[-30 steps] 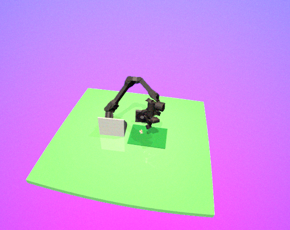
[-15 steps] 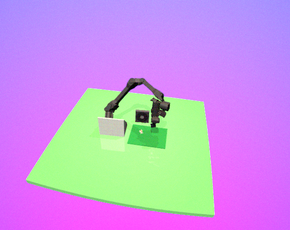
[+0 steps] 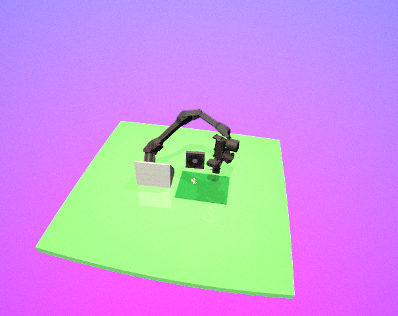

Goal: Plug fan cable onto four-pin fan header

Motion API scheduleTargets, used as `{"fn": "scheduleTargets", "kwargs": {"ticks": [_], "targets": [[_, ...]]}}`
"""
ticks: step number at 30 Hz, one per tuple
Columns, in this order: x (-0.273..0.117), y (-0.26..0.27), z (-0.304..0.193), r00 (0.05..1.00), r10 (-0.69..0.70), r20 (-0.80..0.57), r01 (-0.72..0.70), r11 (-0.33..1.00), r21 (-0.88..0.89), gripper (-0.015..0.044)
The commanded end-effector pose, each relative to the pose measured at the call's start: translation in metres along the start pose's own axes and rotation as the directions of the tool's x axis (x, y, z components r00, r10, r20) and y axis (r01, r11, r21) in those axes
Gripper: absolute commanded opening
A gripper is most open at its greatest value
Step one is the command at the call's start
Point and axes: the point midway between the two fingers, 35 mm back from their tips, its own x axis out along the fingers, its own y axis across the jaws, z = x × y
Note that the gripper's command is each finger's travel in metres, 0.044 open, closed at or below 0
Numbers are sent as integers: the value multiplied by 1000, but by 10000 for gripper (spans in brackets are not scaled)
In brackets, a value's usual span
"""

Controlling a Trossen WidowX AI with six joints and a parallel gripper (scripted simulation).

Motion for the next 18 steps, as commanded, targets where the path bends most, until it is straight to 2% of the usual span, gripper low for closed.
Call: {"fn": "scheduleTargets", "kwargs": {"ticks": [1, 9, 18], "targets": [[-2, 8, 7, 1000, 15, 4, -16, 991, 132, 0], [-1, 25, 16, 999, 40, -7, -34, 918, 396, 0], [1, 43, 24, 998, 67, -20, -37, 753, 657, 0]]}}
